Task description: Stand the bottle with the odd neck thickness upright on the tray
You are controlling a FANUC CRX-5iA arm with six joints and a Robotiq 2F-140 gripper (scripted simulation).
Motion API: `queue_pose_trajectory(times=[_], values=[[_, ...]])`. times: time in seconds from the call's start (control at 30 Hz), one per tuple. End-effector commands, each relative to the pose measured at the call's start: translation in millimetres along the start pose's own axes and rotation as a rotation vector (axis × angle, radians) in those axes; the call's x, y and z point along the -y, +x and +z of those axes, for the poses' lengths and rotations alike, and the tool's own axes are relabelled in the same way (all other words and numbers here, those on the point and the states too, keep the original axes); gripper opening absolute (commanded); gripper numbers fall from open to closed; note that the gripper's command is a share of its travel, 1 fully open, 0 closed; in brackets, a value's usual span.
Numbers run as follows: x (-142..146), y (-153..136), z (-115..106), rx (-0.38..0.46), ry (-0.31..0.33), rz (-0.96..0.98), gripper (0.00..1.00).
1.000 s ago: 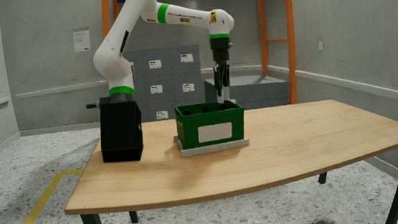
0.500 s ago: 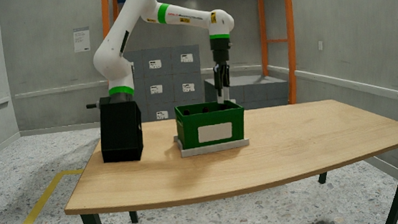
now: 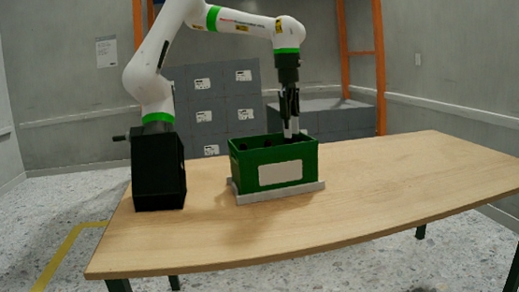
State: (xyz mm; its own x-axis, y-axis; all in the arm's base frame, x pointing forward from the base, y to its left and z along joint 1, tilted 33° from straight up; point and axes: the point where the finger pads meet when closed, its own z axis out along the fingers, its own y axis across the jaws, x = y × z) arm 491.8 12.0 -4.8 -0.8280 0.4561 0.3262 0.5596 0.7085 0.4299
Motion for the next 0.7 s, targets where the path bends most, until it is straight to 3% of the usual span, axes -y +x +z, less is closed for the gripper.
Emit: queue_pose_trajectory(times=[0.0,0.67], values=[[0,-1,2,0.002,0.000,0.000,0.44],[0,-1,21,0.002,0.000,0.000,0.44]])
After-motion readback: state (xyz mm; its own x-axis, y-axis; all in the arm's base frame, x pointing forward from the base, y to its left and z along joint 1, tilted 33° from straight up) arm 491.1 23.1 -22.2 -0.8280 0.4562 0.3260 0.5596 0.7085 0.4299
